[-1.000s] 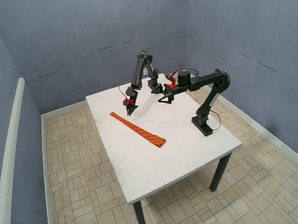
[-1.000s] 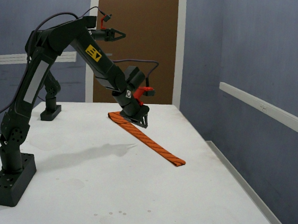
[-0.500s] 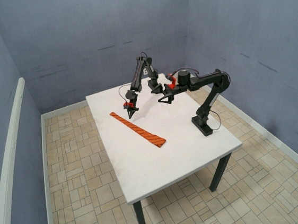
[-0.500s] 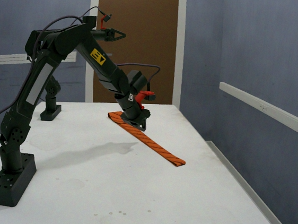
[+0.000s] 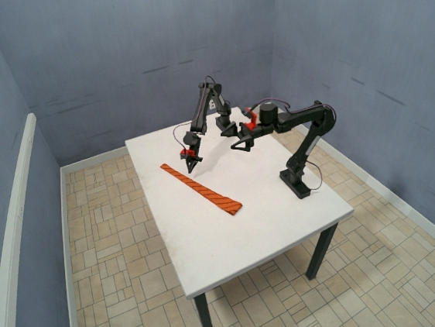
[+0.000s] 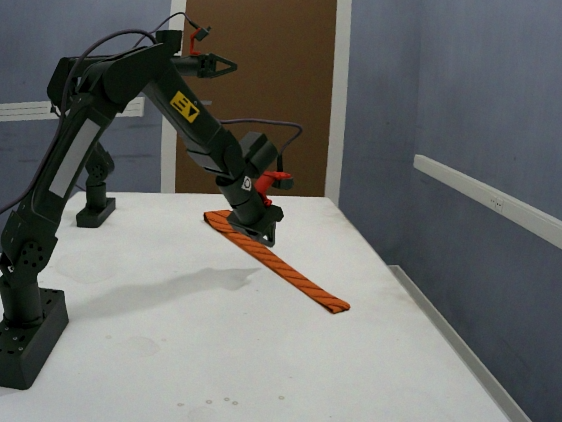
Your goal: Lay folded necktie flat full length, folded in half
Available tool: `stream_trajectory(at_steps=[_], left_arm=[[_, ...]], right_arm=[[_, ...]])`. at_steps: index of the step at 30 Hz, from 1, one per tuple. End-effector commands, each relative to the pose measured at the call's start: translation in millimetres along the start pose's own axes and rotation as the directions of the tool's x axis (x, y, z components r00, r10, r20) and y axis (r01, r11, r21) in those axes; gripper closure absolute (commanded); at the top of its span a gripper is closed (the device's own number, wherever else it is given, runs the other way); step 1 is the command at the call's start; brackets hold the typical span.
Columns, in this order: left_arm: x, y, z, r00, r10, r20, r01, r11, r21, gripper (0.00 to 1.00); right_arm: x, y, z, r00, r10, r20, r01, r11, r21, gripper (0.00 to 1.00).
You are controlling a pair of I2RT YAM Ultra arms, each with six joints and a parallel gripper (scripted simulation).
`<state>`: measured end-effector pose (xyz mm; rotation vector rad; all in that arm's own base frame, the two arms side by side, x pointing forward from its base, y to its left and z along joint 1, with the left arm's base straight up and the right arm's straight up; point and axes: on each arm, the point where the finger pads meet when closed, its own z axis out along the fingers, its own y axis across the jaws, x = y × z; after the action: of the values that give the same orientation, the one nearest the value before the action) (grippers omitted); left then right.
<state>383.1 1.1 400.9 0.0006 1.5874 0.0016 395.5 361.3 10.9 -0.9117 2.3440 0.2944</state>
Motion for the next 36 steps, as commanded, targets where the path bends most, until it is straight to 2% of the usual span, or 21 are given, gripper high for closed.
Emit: stream_trajectory(at_steps=[1,12,36], left_arm=[[0,0,0,1.000,0.000,0.000,0.000,1.000,0.000,0.00],[0,0,0,1.000,0.000,0.000,0.000,1.000,0.000,0.00],[0,0,0,1.000,0.000,0.000,0.000,1.000,0.000,0.00]], right_arm=[[-26,7,-9,0.999,-0.004,0.047,0.005,1.000,-0.016,0.96],[-46,13,-16,0.999,-0.004,0.047,0.005,1.000,-0.016,0.96],[-46,12,-16,0.999,-0.004,0.047,0.005,1.000,-0.016,0.96]])
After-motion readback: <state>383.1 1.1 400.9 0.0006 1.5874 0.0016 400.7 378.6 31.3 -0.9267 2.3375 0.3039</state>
